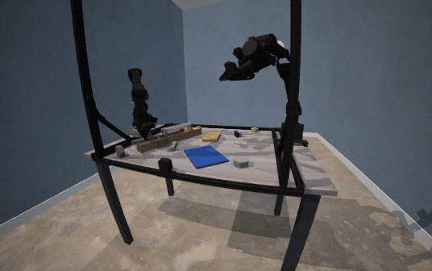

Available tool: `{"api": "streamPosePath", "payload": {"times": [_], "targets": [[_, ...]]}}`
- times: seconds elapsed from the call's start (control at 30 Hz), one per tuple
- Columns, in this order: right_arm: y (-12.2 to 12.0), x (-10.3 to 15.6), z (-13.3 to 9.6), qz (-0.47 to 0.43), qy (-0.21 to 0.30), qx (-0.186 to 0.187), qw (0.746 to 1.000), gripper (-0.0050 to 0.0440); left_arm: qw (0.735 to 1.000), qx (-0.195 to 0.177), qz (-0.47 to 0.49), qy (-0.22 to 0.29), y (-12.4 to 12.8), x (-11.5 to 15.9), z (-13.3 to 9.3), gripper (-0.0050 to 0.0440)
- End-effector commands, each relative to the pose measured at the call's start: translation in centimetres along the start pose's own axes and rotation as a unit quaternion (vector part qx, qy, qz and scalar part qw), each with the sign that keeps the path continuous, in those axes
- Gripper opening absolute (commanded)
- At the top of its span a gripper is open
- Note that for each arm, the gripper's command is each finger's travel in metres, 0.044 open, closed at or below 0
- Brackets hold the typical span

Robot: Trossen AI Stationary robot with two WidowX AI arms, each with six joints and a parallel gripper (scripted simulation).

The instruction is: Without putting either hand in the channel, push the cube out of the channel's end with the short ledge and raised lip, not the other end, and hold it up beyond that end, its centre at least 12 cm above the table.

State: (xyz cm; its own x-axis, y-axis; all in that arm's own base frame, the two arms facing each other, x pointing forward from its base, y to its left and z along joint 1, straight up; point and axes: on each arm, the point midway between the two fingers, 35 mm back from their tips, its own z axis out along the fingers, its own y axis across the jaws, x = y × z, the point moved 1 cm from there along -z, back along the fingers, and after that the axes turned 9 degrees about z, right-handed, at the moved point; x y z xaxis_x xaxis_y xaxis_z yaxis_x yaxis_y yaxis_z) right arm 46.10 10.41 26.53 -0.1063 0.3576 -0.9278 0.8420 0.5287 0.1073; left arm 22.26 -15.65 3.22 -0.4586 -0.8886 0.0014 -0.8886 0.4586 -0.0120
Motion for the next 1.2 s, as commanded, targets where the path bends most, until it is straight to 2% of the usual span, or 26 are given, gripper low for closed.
{"api": "streamPosePath", "payload": {"times": [0.0,0.1,0.83,0.93,1.1,1.17], "targets": [[0.0,0.0,-0.1,0.000,-0.002,0.000,1.000,0.0400,1.000,0.002,0.000,0.000,-0.1,0.0,-0.2,0.0136],[0.0,0.0,-0.1,0.000,-0.002,0.000,1.000,0.0400,1.000,0.002,0.000,0.000,-0.1,0.0,-0.2,0.0200],[0.0,0.0,-0.1,0.000,-0.002,0.000,1.000,0.0400,1.000,0.002,0.000,0.000,-0.1,0.0,-0.2,0.0200],[0.0,0.0,-0.1,0.000,-0.002,0.000,1.000,0.0400,1.000,0.000,0.000,0.000,-0.2,0.0,-1.5,0.0200],[0.0,0.0,-0.1,0.000,-0.002,0.000,1.000,0.0400,1.000,-0.005,0.000,-0.001,-0.2,0.1,-6.5,0.0200],[0.0,0.0,-0.1,0.000,-0.002,0.000,1.000,0.0400,1.000,-0.006,0.000,-0.001,0.0,0.1,-7.4,0.0200]]}}
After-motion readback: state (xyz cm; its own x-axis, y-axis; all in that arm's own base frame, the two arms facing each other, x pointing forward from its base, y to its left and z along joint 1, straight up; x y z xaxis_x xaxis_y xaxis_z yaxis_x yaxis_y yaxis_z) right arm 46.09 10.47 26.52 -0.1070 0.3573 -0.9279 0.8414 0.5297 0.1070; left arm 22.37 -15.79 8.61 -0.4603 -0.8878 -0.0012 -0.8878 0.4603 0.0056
